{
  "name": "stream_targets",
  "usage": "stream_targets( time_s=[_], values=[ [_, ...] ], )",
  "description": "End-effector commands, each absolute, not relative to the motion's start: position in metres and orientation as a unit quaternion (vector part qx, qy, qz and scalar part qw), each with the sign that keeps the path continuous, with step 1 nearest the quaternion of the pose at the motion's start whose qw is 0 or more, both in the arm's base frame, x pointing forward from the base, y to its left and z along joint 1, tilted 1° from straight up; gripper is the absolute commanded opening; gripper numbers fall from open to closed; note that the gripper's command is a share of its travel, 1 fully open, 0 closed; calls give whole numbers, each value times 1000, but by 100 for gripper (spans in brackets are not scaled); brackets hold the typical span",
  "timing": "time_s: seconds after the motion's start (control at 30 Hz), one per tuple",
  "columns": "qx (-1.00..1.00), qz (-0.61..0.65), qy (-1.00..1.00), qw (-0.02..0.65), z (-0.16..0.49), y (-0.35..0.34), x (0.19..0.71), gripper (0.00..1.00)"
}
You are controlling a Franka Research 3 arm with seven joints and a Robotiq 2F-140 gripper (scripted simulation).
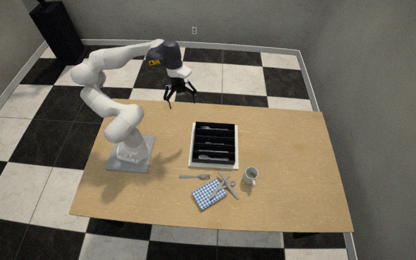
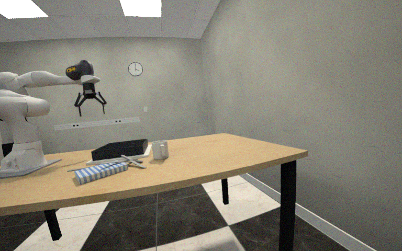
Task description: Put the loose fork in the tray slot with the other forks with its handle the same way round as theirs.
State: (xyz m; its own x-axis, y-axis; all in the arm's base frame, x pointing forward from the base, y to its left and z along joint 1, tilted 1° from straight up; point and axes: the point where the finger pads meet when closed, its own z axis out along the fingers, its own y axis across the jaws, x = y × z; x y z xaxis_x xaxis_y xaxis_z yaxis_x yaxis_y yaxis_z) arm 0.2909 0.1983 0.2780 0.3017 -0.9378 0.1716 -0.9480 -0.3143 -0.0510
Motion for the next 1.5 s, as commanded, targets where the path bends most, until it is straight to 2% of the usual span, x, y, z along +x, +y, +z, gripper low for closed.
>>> stream_targets(
  time_s=[0.0, 1.47],
  values=[
    [762, 78, -642, 27, 276, 199, 291, 100],
    [379, 40, -925, 4, 263, 141, 363, 100]
  ],
)
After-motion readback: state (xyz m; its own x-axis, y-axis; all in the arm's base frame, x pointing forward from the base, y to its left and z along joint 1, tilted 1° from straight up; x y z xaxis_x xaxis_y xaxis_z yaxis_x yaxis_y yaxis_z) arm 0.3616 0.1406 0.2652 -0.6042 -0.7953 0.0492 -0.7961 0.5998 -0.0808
